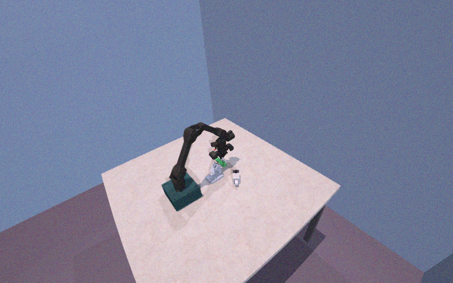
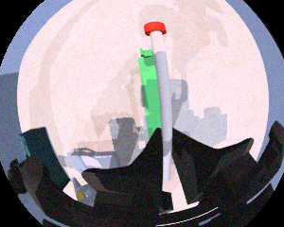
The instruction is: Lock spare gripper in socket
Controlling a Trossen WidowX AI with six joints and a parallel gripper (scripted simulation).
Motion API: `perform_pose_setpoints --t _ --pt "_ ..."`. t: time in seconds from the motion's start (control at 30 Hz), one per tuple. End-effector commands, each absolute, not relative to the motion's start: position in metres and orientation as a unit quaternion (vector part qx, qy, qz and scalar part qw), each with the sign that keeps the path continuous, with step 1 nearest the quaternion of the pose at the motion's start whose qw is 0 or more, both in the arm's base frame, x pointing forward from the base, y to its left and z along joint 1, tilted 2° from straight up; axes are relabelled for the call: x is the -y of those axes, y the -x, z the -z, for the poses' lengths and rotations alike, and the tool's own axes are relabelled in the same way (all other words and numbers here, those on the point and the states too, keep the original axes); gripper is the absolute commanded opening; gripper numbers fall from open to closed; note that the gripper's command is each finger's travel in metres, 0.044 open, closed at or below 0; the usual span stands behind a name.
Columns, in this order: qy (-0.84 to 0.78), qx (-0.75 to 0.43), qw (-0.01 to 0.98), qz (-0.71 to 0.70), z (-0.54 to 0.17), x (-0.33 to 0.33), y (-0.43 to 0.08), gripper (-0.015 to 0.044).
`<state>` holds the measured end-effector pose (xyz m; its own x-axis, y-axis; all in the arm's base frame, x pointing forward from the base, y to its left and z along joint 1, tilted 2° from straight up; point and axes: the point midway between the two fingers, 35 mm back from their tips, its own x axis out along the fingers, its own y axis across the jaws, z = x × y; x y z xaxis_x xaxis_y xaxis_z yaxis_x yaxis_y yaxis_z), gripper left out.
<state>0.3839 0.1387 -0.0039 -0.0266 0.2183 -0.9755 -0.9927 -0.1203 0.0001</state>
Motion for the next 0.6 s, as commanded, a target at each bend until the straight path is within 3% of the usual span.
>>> perform_pose_setpoints --t 0.0,0.57 --pt "0.468 -0.414 0.517 -0.586 0.014 -0.138 -0.382 0.0" --pt "0.47 -0.409 0.522 -0.582 0.033 -0.139 -0.382 0.0"
